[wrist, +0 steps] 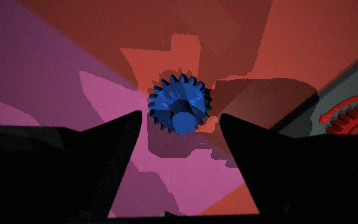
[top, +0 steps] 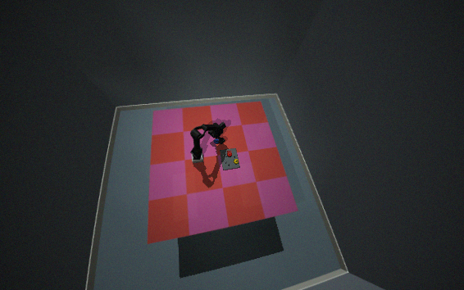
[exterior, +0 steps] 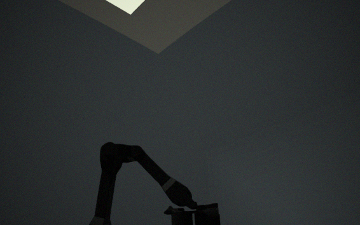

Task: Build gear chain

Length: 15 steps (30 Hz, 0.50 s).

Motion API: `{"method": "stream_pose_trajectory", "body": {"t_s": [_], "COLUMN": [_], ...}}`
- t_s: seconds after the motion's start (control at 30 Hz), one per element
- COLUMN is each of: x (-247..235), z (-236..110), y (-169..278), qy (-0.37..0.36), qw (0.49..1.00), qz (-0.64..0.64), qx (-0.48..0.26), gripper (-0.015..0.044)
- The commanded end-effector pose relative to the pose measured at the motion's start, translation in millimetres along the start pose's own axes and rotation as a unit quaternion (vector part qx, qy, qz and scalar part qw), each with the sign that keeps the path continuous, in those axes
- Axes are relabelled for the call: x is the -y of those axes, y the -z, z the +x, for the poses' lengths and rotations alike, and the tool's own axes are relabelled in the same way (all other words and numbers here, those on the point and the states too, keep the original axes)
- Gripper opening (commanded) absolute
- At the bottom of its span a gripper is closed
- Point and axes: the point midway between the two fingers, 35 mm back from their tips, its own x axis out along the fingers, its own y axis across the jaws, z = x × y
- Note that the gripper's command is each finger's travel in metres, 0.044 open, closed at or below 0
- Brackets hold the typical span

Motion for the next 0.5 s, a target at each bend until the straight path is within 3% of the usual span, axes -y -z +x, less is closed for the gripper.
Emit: {"method": "stream_pose_trajectory", "body": {"t_s": [0.0,0.23,0.47], "x": [-0.3,-0.3,-0.3], "z": [0.7,0.7,0.7], "y": [0.3,0.3,0.3], "qy": [-0.001,-0.001,-0.001], "qw": [1.000,1.000,1.000], "qz": [-0.002,-0.002,-0.002], "qx": [0.000,0.000,0.000], "gripper": [0.0256,0.0072,0.0026]}}
